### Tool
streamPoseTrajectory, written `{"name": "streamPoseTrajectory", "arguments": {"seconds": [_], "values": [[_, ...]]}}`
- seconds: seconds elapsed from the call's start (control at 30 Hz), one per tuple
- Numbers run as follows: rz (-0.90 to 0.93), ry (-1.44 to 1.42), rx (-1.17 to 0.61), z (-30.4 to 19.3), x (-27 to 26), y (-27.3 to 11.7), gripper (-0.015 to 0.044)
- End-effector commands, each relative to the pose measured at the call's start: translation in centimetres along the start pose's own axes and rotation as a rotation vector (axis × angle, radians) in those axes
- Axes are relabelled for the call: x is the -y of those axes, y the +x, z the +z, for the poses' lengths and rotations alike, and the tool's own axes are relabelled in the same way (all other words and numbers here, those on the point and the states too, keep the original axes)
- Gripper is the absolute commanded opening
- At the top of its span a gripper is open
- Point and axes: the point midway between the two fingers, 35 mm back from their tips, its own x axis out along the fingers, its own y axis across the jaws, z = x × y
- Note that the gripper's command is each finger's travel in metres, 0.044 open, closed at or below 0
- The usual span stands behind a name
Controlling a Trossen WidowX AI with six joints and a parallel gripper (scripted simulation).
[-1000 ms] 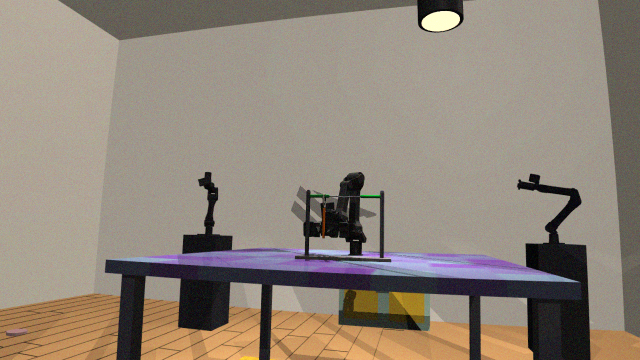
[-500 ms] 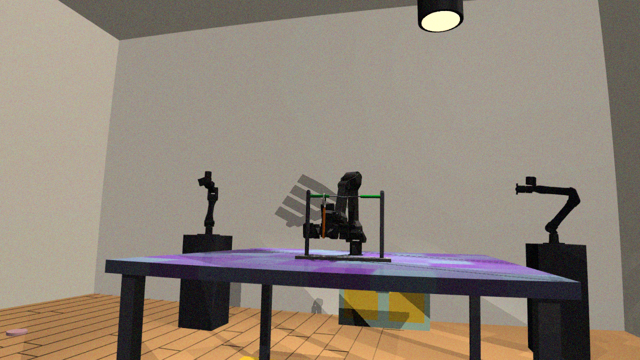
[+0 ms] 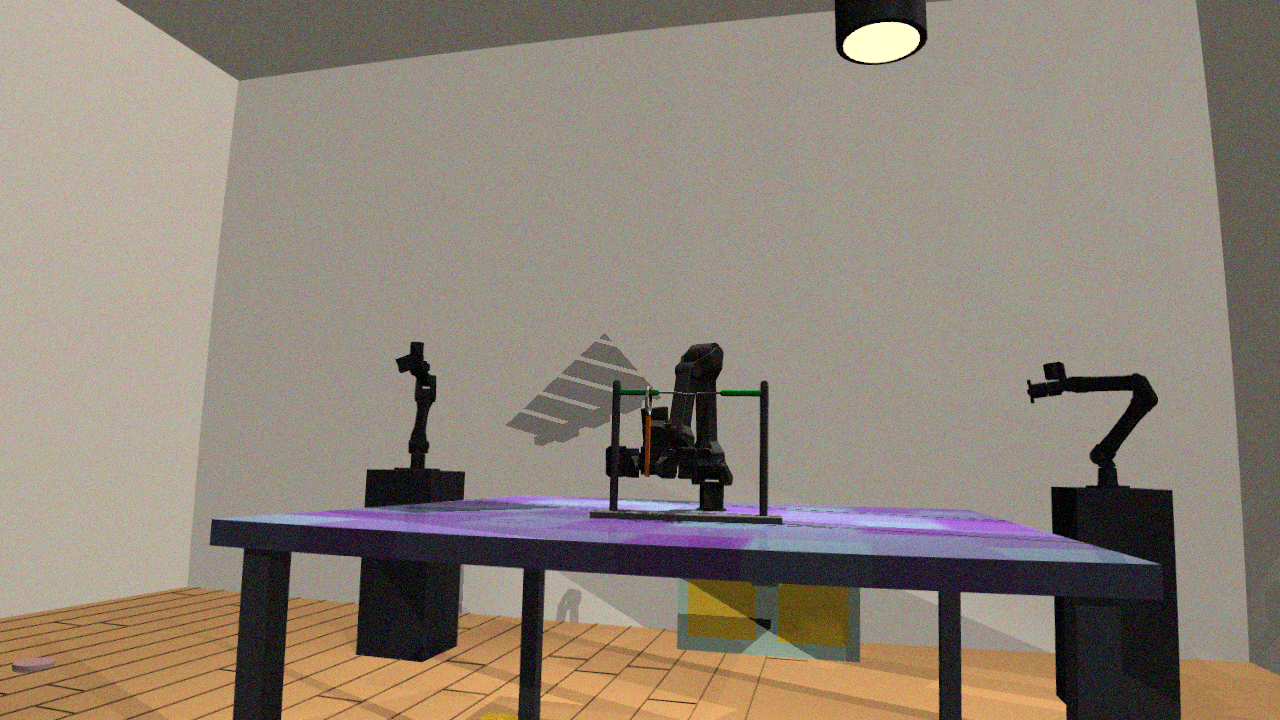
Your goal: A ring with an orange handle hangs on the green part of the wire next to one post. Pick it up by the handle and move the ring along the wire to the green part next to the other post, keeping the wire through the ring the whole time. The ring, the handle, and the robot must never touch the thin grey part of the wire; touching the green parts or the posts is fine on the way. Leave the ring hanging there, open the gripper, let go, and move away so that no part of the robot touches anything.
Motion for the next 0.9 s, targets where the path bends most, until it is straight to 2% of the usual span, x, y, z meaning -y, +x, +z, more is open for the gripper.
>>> {"name": "streamPoseTrajectory", "arguments": {"seconds": [0.0,0.23,0.63,0.87], "values": [[-0.004,0.002,0.002,0.06,0.09,0.05,0.016],[-0.004,0.002,0.002,0.06,0.09,0.05,0.016],[0.0,0.0,0.0,0.01,0.01,0.01,-0.015],[0.0,0.0,0.0,0.01,0.01,0.01,-0.015]]}}
